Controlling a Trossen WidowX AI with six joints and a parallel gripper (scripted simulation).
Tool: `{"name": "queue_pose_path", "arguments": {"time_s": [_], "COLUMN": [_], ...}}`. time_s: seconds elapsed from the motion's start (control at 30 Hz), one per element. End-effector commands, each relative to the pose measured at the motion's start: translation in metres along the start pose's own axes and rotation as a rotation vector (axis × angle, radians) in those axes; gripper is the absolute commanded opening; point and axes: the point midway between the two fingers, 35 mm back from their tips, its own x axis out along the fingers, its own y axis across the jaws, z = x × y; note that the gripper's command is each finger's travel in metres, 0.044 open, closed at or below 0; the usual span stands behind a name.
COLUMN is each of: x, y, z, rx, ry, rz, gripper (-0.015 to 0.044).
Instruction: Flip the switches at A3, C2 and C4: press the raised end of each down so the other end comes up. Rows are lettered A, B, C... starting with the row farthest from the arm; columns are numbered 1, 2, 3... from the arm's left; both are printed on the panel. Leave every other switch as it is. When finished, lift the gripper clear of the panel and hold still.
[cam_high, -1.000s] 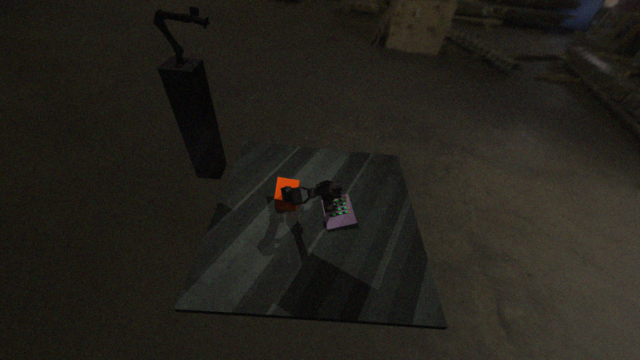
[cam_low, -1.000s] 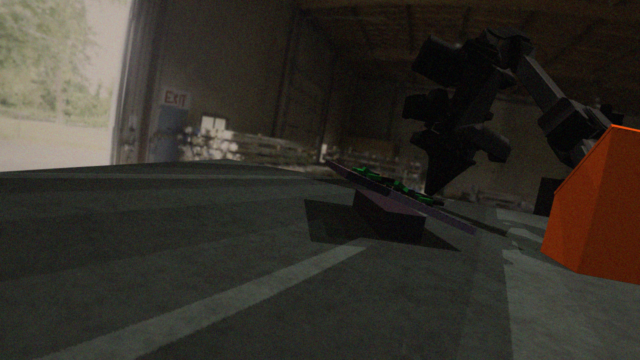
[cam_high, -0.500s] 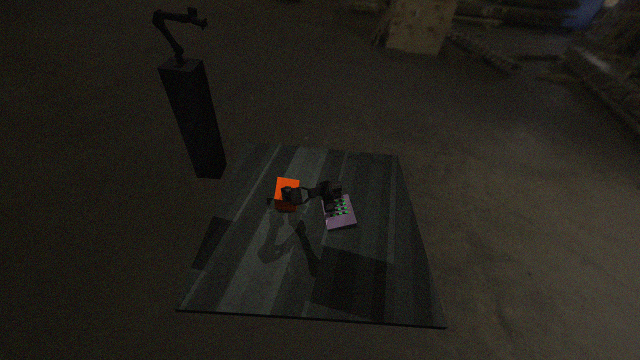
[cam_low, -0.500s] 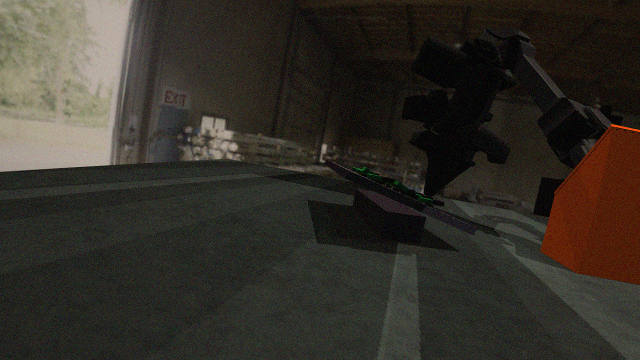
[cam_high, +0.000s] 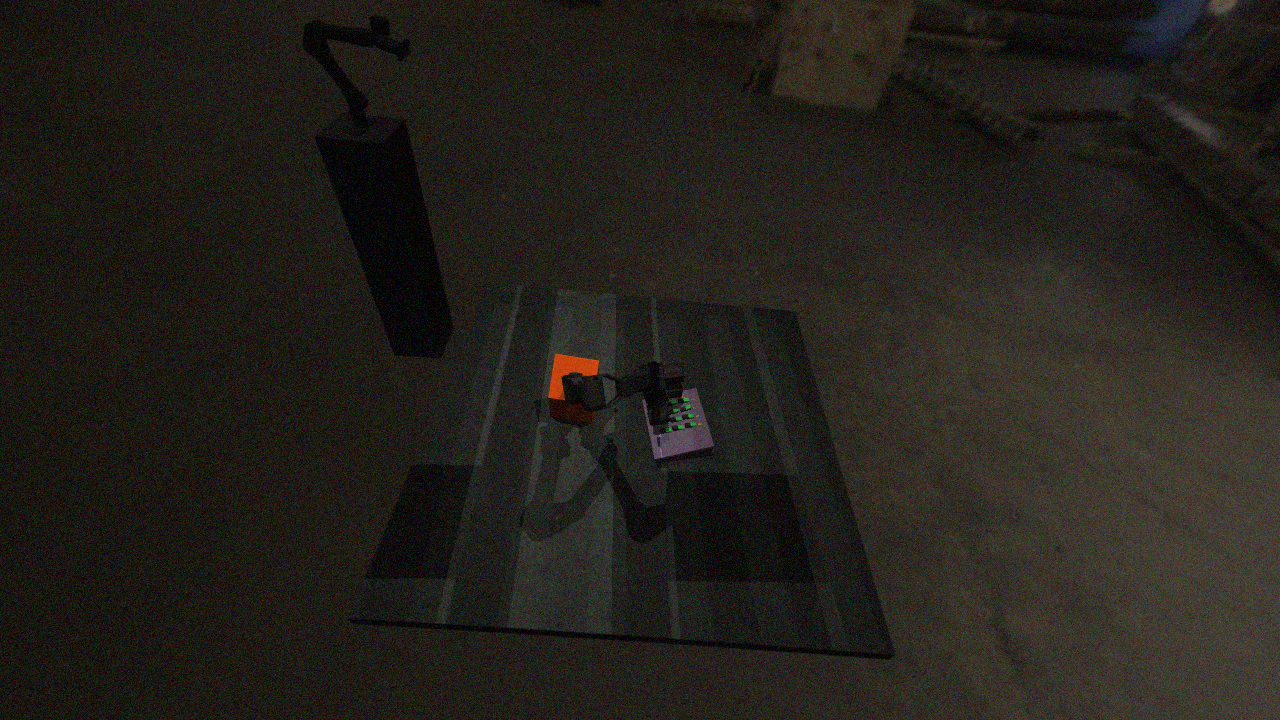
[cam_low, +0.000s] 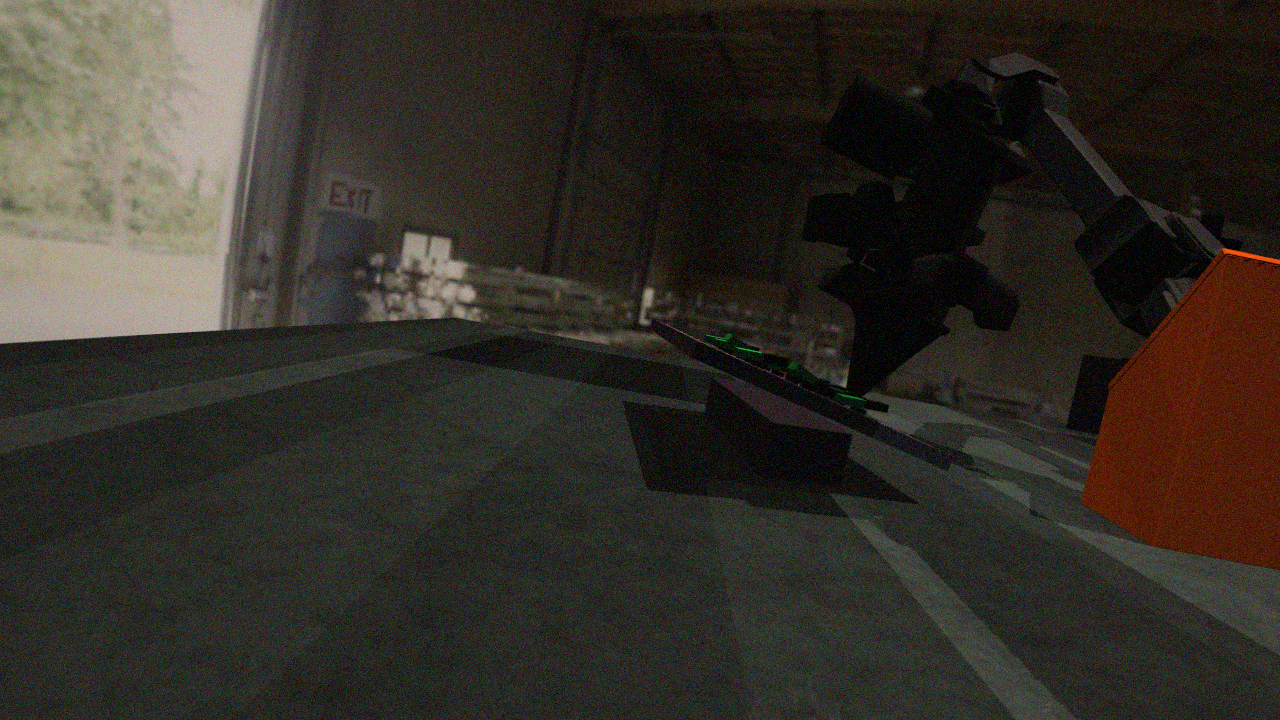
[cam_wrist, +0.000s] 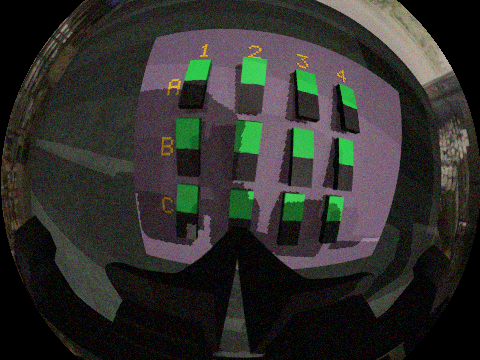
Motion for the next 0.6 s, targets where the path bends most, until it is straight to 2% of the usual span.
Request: {"name": "queue_pose_path", "arguments": {"time_s": [0.0,0.5,0.57], "x": [0.0013,0.0033,-0.0056], "y": [0.0002,0.0002,0.0008], "z": [-0.0002,-0.0003,0.0017], "rx": [-0.004,-0.004,0.0], "ry": [0.001,0.001,0.003], "rz": [-0.002,-0.002,0.002], "gripper": [0.0,0.0,0.0]}}
